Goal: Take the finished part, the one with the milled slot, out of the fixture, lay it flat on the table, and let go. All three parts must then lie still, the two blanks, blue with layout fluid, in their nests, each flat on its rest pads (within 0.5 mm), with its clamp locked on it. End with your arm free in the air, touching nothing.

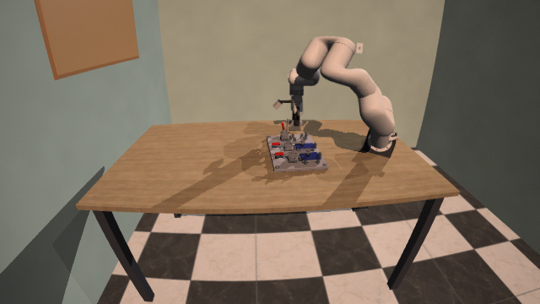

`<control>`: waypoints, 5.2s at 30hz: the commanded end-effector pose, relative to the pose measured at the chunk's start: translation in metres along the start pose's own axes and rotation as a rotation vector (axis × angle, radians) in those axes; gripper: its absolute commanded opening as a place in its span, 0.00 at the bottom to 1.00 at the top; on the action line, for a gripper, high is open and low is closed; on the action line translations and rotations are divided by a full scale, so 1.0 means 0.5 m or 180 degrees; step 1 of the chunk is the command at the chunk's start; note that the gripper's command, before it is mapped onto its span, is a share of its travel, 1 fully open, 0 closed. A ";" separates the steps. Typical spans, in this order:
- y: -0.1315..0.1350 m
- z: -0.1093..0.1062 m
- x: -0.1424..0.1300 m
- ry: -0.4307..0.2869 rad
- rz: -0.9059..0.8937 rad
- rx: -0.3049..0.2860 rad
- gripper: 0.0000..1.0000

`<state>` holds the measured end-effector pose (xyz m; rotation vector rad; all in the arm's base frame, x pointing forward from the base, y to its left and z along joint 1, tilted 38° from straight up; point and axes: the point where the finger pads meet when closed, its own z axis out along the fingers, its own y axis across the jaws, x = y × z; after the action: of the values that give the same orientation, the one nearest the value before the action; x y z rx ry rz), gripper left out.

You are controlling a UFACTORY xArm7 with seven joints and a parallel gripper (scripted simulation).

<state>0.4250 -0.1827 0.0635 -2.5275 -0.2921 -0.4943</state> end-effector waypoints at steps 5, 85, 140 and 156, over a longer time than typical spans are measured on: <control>0.004 0.031 0.001 0.0011 0.0000 -0.0014 0.00; 0.004 0.100 0.002 0.0011 0.0001 -0.0014 0.00; 0.004 0.100 0.002 0.0011 0.0001 -0.0014 0.69; 0.004 0.061 0.002 0.0011 0.0001 -0.0014 0.69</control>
<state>0.4364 -0.1624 0.0331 -2.5279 -0.2918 -0.4960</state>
